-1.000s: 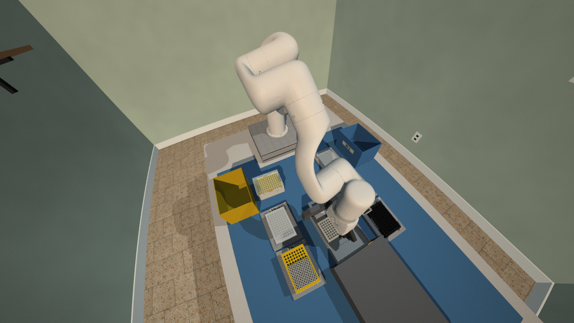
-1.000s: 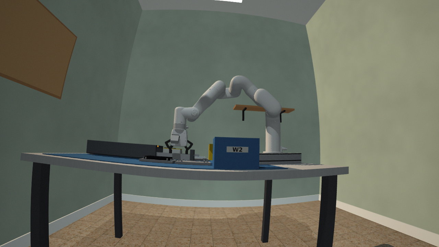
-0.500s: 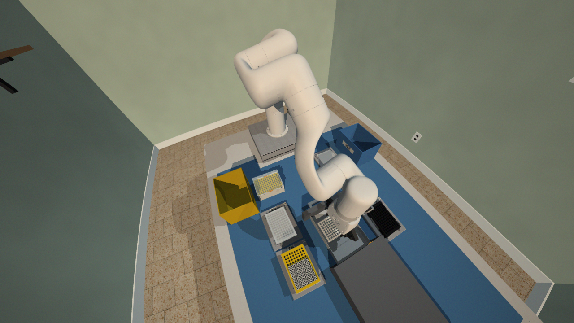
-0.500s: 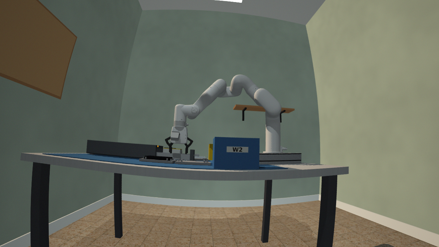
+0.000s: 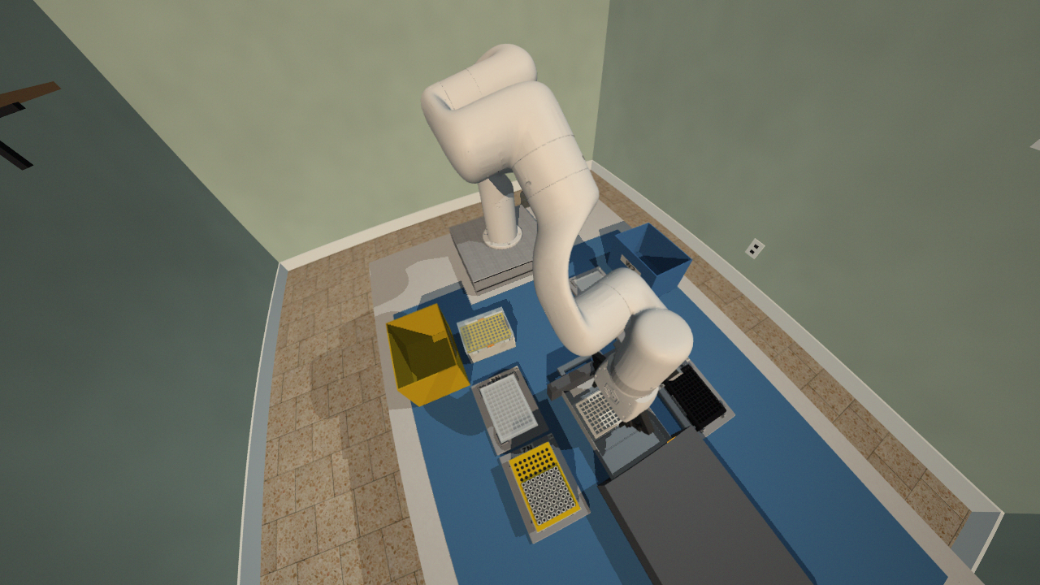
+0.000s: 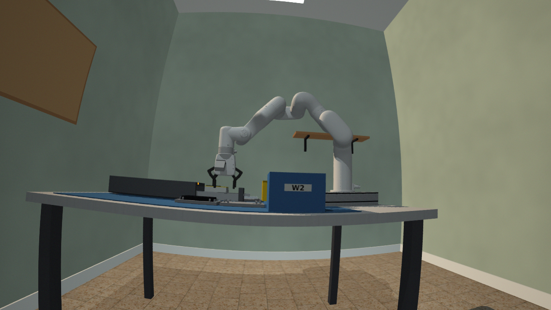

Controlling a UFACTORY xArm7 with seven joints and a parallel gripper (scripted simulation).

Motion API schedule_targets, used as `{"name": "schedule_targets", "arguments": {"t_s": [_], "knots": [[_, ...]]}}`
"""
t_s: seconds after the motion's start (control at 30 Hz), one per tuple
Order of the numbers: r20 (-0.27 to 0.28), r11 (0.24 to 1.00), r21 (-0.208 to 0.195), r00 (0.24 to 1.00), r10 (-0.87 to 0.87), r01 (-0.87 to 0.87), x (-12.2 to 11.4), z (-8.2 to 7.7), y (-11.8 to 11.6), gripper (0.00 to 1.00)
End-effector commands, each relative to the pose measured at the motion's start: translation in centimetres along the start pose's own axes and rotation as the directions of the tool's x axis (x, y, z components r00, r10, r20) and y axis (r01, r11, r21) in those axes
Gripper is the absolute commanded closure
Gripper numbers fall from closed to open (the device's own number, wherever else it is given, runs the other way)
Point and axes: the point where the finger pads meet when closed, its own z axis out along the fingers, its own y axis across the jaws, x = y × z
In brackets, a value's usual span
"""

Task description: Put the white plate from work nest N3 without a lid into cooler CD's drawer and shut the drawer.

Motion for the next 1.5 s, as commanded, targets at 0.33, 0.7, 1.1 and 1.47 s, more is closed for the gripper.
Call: {"name": "schedule_targets", "arguments": {"t_s": [0.33,0.7,1.1,1.47], "knots": [[0.0,1.0,-0.004,1.0,0.0,0.0,0.0,-2.3,0.1,0.0],[0.0,1.0,-0.004,1.0,0.0,0.0,0.0,-3.8,0.1,0.0],[0.0,1.0,-0.004,1.0,0.0,0.0,0.0,-5.5,0.1,0.0],[0.0,1.0,-0.004,1.0,0.0,0.0,0.0,-7.3,0.1,0.0]]}}
